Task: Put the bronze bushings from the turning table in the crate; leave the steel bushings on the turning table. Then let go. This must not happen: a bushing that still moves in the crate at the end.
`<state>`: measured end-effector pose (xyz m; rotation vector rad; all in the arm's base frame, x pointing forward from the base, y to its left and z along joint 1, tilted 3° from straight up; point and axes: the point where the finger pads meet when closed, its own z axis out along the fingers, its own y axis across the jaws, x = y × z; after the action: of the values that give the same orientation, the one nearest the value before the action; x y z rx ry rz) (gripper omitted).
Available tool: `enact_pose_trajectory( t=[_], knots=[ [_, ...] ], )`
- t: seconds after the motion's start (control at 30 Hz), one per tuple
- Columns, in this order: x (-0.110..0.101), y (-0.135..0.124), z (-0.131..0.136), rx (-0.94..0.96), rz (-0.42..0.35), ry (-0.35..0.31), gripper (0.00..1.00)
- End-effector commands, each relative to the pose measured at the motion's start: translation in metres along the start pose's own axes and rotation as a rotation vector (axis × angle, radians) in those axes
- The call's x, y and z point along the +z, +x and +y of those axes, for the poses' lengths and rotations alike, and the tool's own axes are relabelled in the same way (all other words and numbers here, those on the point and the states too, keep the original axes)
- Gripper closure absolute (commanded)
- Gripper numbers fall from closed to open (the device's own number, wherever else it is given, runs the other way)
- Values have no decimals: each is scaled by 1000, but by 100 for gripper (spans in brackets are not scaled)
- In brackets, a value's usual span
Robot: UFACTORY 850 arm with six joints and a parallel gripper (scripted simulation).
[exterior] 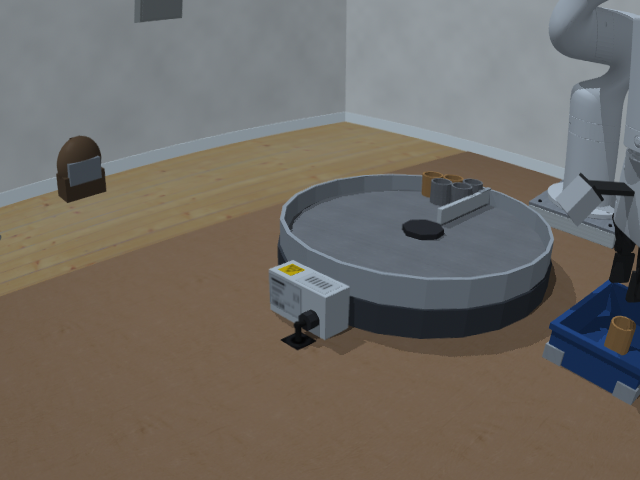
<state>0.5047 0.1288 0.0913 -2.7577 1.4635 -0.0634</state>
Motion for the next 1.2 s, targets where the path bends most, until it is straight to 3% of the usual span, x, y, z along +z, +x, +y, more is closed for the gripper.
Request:
enact_pose_trajectory(
  t=[0.0,0.3,1.17],
  knots=[
    [-18,0,0,0,0,1,52],
    [-28,0,0,0,0,1,52],
    [-28,0,0,0,0,1,52]
  ],
)
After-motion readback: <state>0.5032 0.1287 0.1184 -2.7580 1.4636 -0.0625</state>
